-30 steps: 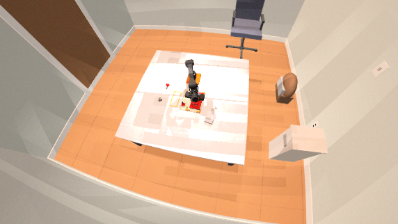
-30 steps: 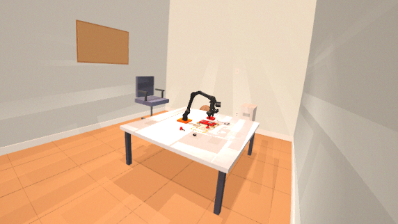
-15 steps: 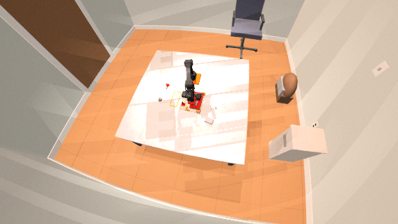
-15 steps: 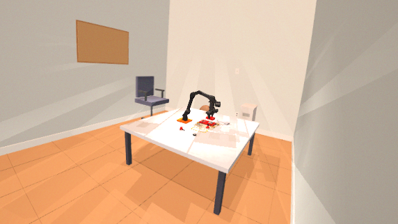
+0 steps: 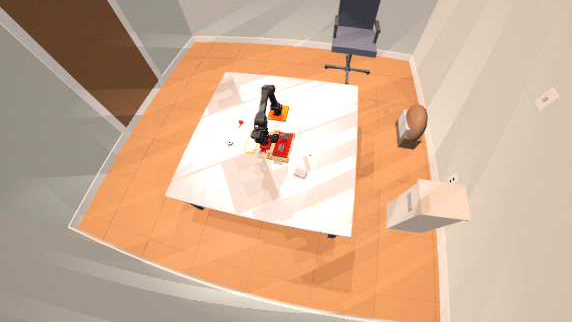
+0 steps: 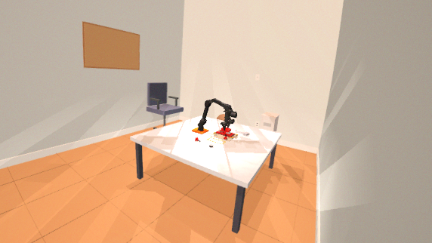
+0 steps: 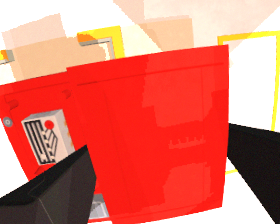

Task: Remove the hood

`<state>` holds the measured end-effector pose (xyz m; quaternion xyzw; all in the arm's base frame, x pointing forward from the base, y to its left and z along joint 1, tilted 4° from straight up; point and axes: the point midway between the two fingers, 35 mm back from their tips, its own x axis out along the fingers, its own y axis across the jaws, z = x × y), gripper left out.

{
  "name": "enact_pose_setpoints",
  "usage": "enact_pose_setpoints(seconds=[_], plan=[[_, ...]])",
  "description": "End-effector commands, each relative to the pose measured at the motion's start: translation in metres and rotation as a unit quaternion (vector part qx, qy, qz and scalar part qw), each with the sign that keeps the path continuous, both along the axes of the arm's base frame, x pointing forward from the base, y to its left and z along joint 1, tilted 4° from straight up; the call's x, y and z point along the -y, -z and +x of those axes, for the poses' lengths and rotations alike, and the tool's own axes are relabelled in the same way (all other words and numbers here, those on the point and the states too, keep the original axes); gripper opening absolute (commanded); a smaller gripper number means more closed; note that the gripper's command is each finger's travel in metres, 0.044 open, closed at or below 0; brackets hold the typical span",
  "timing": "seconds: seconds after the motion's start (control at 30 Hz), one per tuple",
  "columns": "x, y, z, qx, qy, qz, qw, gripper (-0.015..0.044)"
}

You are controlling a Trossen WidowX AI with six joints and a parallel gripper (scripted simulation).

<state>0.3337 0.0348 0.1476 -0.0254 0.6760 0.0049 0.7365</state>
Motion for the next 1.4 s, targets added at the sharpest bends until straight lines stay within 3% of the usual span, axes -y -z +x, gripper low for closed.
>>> enact_pose_setpoints(seconds=[0.0,0.87,1.37], plan=[[0.020,-0.004,-0.003,0.002,-0.001,0.002,1.000,0.0000],[0.135,-0.011,-0.029,0.006,0.000,-0.005,1.000,0.0000],[0.138,-0.004,-0.029,0.007,0.000,-0.005,1.000,0.0000]])
